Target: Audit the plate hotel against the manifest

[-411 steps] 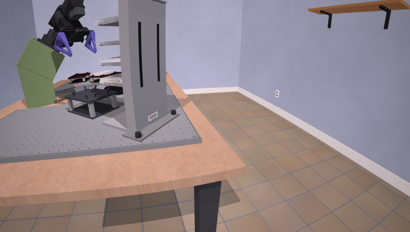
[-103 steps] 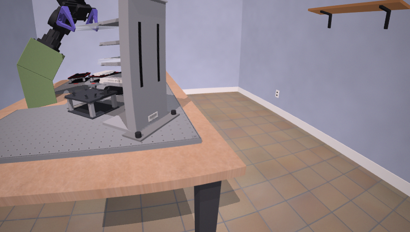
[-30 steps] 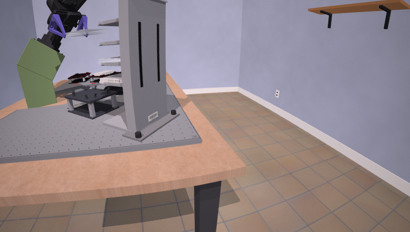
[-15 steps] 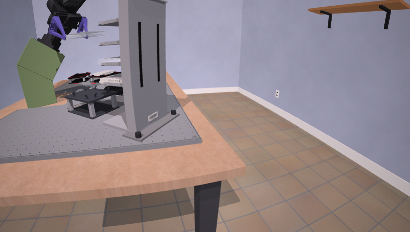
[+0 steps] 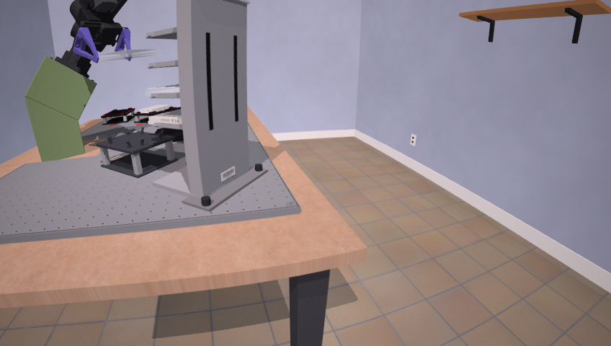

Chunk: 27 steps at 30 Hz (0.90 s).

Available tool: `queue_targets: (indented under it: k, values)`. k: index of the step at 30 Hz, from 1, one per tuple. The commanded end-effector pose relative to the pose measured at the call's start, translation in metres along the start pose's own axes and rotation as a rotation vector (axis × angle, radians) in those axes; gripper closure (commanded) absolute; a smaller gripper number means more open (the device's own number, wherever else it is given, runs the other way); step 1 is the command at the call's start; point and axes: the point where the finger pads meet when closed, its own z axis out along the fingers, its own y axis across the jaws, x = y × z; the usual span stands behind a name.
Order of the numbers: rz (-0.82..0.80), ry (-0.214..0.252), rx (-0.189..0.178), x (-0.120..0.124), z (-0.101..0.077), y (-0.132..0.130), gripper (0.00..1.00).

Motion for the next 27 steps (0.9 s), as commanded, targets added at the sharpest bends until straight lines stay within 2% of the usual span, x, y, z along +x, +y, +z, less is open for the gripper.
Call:
queue_targets:
  k: [1, 5, 6, 12, 22, 23, 27]
  values:
    - [-0.008, -0.010, -0.003, -0.003, 0.004, 0.001, 0.14]
    - [-0.006, -0.007, -0.003, 0.000, 0.005, 0.001, 0.14]
    - [-0.022, -0.022, -0.005, -0.012, 0.007, 0.000, 0.14]
    - [-0.006, -0.007, -0.003, 0.002, 0.007, 0.001, 0.14]
    - [-0.006, -0.008, -0.003, 0.005, 0.010, 0.001, 0.14]
    - [-0.022, -0.023, -0.005, -0.007, 0.013, 0.000, 0.14]
    - [-0.011, -0.013, -0.004, 0.003, 0.012, 0.000, 0.14]
